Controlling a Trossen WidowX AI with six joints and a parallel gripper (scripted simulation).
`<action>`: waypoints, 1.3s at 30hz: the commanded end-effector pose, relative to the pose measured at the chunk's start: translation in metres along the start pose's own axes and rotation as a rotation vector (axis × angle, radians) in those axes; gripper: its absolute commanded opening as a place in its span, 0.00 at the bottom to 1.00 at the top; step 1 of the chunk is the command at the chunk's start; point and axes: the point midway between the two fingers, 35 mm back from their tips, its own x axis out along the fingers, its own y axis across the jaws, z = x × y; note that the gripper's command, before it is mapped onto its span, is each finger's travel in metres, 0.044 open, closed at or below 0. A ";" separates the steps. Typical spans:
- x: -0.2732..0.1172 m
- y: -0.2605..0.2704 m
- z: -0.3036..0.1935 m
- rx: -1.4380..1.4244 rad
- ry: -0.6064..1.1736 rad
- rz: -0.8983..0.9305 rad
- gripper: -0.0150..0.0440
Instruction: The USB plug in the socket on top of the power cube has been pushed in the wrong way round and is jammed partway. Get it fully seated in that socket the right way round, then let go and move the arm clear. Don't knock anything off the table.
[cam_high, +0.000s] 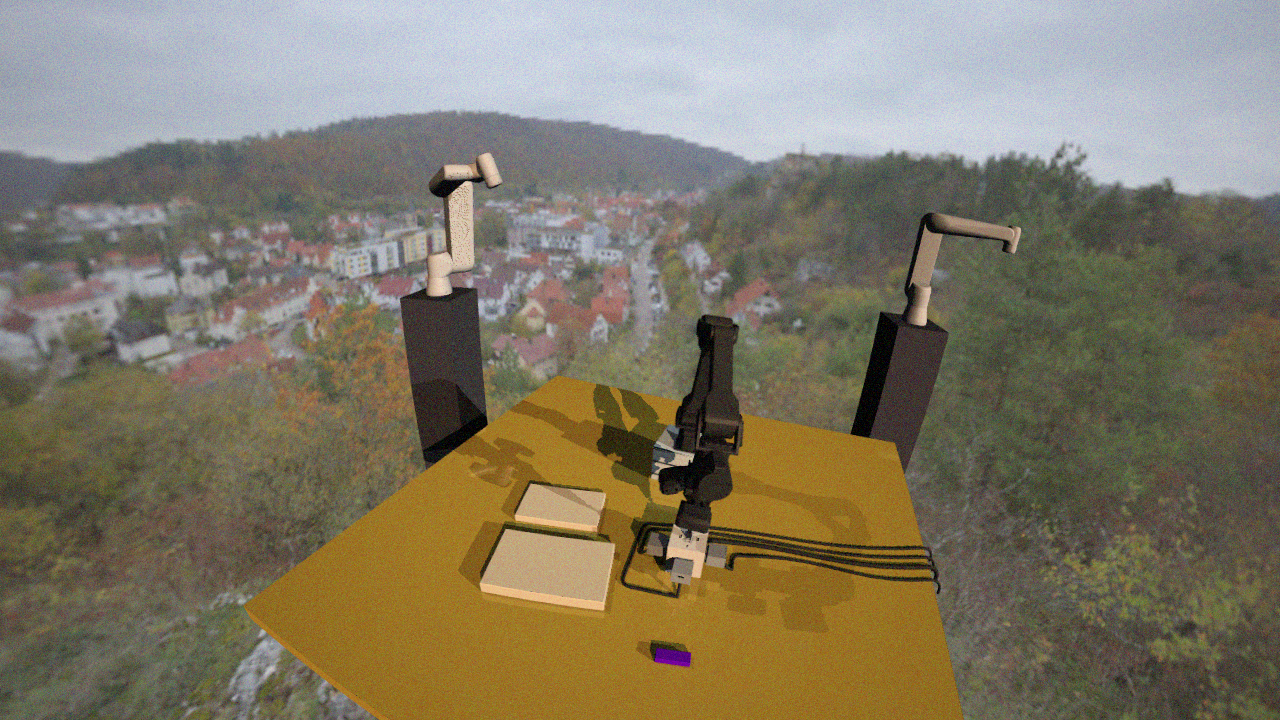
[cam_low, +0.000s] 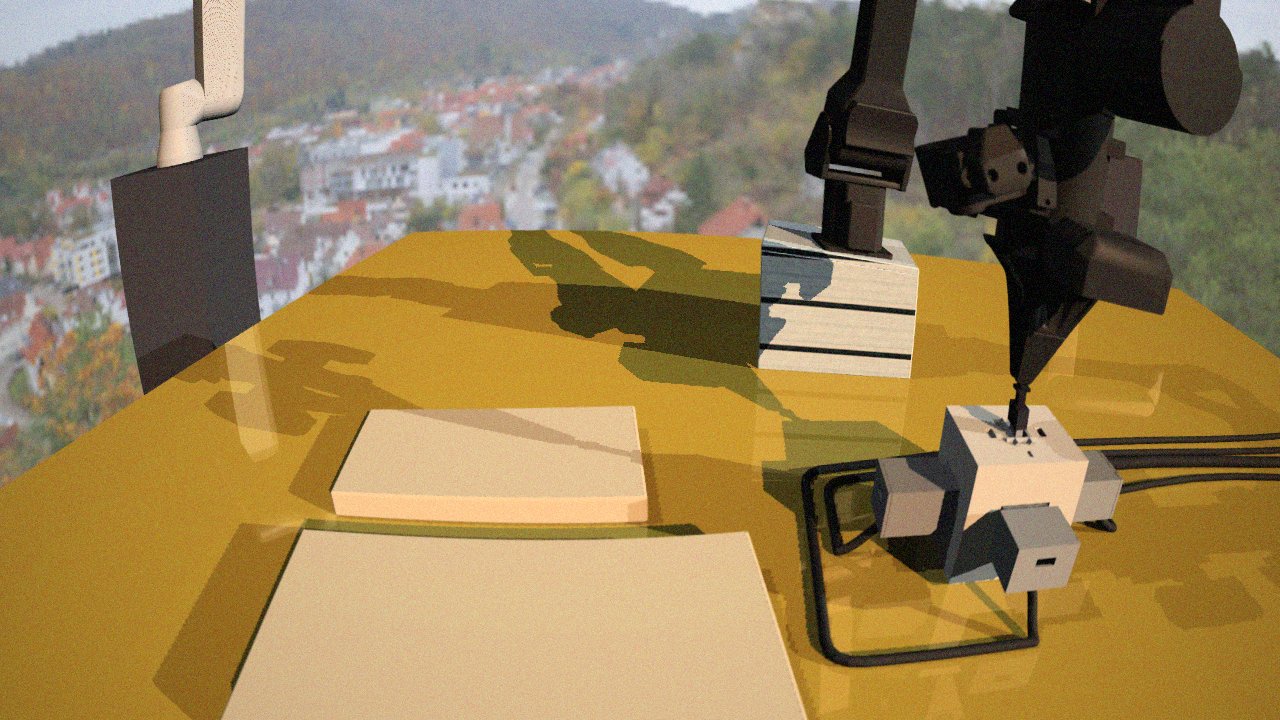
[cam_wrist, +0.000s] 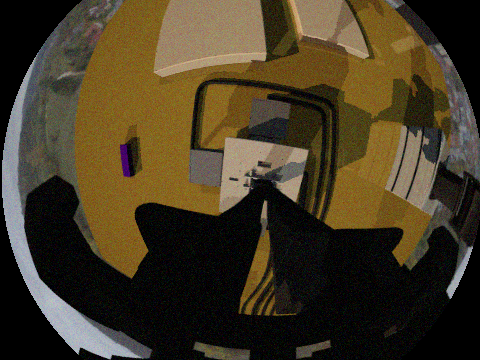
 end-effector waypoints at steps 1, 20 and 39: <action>0.001 0.000 0.000 0.006 -0.004 0.002 0.25; 0.003 0.000 0.000 0.006 -0.004 0.002 0.25; 0.006 0.000 0.000 0.006 -0.004 0.001 0.25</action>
